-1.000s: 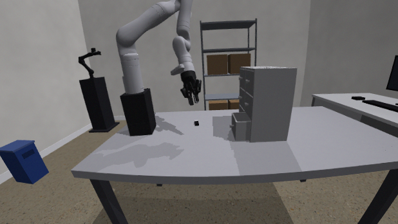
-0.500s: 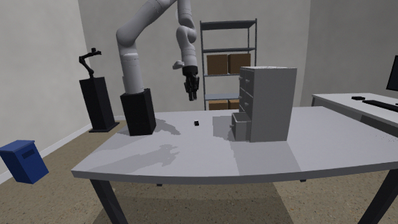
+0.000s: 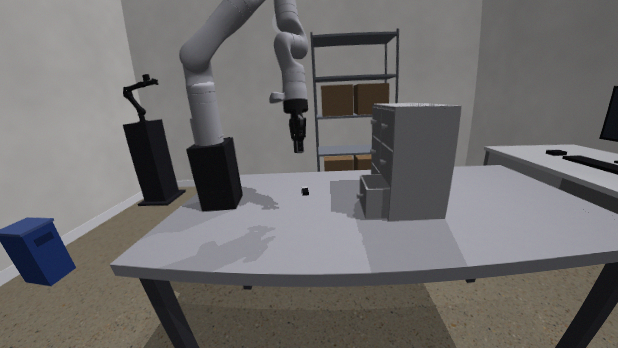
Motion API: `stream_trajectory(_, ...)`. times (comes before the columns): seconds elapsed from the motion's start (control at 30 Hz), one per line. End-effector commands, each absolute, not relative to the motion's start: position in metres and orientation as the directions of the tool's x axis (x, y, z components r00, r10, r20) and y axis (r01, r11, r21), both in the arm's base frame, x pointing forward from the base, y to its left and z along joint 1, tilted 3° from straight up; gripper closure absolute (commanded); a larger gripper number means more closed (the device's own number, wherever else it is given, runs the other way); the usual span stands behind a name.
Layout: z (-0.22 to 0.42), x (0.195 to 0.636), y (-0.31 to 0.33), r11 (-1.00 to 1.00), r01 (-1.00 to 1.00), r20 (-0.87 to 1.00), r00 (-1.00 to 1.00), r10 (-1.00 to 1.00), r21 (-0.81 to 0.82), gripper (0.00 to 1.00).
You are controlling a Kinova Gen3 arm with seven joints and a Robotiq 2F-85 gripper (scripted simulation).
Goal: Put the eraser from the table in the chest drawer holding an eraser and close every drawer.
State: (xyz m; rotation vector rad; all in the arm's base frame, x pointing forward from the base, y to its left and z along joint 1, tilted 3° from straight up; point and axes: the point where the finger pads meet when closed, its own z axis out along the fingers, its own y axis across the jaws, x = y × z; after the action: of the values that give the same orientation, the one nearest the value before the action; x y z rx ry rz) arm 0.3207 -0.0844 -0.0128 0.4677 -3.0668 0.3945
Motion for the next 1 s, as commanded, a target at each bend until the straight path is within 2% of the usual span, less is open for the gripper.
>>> stream_trajectory(0.0,-0.008,0.322,-0.088,0.946,-0.238,0.031,-0.971,-0.237,-0.221,0.67)
stream_trajectory(0.53,0.001,0.315,-0.087,0.996,-0.007,-0.005,-1.0,-0.008,-0.09,0.67)
stream_trajectory(0.97,0.003,0.314,-0.086,0.997,0.047,-0.009,-0.999,0.047,-0.058,0.67)
